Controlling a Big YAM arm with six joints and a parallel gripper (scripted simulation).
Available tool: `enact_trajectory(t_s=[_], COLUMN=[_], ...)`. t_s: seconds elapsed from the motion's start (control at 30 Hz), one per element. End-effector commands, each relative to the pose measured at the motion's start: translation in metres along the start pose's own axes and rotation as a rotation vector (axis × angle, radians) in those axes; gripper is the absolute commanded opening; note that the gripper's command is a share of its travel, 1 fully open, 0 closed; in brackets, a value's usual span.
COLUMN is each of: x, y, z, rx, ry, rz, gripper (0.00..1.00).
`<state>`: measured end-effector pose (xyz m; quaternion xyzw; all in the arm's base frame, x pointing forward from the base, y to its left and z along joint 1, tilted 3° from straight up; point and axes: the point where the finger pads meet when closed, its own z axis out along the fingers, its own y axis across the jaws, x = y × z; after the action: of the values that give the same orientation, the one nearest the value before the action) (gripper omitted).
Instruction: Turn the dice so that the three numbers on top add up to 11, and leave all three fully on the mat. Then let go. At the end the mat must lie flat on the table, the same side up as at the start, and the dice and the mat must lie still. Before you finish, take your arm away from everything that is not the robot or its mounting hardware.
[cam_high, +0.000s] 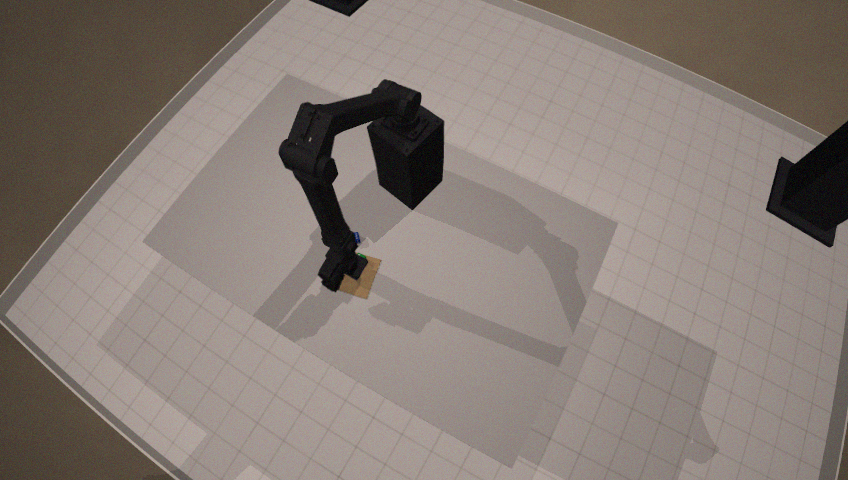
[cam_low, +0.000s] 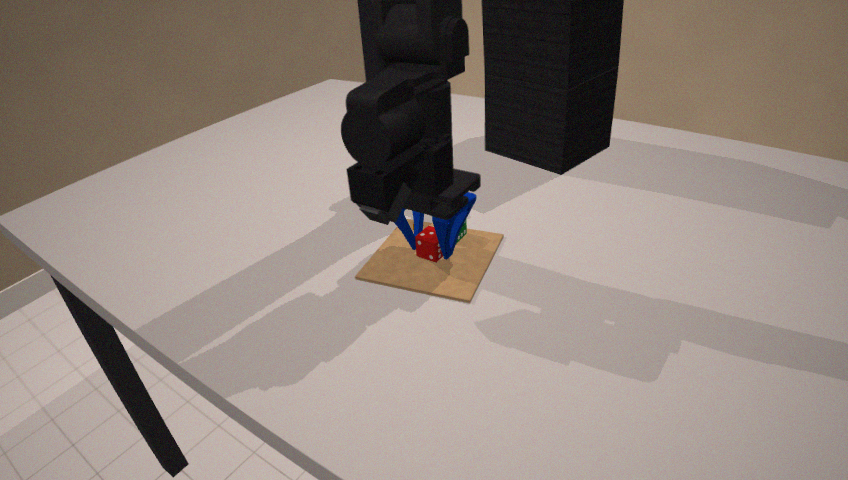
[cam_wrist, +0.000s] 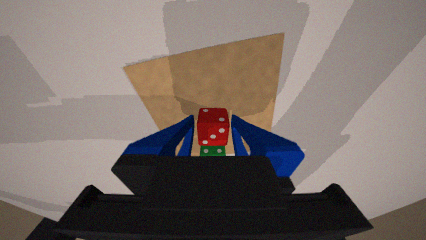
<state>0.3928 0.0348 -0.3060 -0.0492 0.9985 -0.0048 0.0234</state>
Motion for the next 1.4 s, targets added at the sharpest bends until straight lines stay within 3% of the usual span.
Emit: enact_trajectory(t_s=[0.0, 0.23, 0.5, 0.7, 0.77, 0.8, 0.83, 0.97, 1.23, 1.27, 1.37], x=[-0.007, -0.008, -0.009, -0.008, -0.008, -0.020, -0.008, -0.008, -0.015, -0.015, -0.015], y=[-0.005, -0.005, -0.004, -0.002, -0.002, -0.002, -0.002, -0.001, -0.001, -0.001, -0.001], z=[0.000, -0.002, -0.030, -0.062, -0.062, -0.068, -0.073, -0.090, -0.101, -0.101, -0.101], rx=[0.000, 0.000, 0.000, 0.000, 0.000, 0.000, 0.000, 0.000, -0.001, -0.001, -0.001], ry=[-0.019, -0.022, -0.020, -0.020, -0.020, -0.038, -0.021, -0.021, -0.035, -0.036, -0.036], rz=[0.004, 0.004, 0.004, 0.003, 0.003, 0.004, 0.003, 0.003, 0.004, 0.004, 0.004], gripper=[0.45, 0.45, 0.45, 0.45, 0.45, 0.45, 0.45, 0.45, 0.45, 1.00, 1.00])
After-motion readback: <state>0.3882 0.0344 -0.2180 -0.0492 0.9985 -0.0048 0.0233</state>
